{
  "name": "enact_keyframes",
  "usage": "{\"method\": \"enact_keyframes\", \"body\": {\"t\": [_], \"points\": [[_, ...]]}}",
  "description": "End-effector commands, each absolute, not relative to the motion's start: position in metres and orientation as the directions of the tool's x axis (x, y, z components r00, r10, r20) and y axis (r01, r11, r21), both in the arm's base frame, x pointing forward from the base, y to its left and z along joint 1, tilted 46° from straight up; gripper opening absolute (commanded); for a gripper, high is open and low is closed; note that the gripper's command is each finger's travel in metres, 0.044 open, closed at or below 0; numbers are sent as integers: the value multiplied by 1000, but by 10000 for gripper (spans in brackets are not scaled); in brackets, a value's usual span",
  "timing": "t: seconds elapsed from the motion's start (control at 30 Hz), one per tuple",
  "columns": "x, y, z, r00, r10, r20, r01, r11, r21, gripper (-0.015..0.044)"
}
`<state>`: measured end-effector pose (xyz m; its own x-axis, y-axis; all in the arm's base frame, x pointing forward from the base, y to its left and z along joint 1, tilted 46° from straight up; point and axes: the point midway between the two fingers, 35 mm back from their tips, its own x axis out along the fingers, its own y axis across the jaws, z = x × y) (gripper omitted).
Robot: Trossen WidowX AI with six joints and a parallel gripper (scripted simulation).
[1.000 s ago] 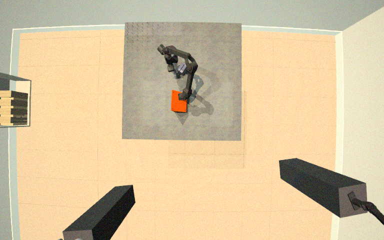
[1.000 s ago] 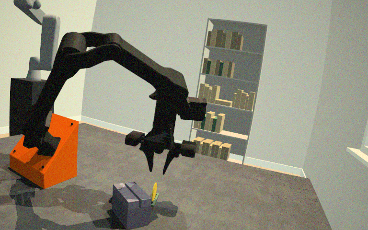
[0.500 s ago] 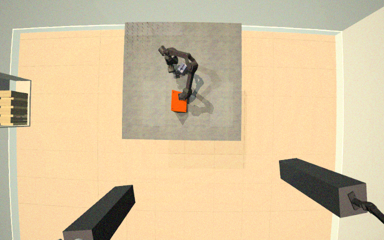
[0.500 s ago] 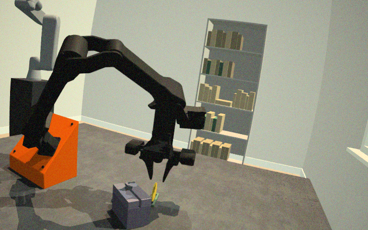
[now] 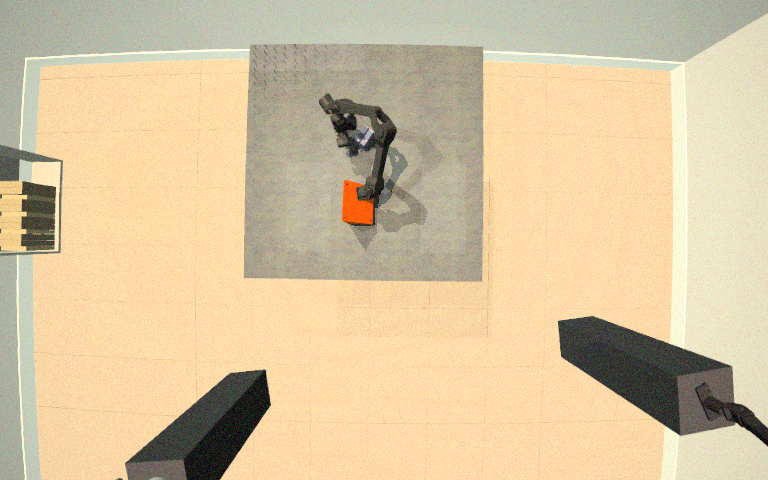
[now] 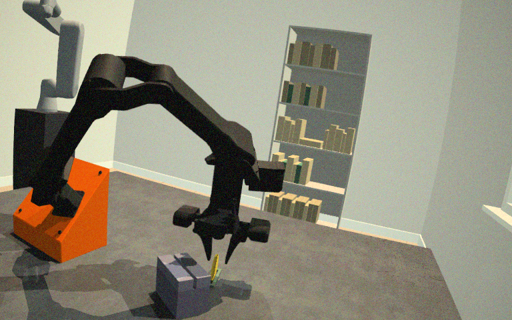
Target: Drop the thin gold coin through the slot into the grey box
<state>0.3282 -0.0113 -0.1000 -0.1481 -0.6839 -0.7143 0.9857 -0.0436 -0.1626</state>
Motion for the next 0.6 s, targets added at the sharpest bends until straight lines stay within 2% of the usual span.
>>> {"method": "enact_keyframes", "body": {"t": [0.0,0.57], "points": [[324,-17,-106,-152,-688,-710,984,-41,-171,161],[319,-34,-122,-152,-690,-708,984,-42,-171,161]]}}
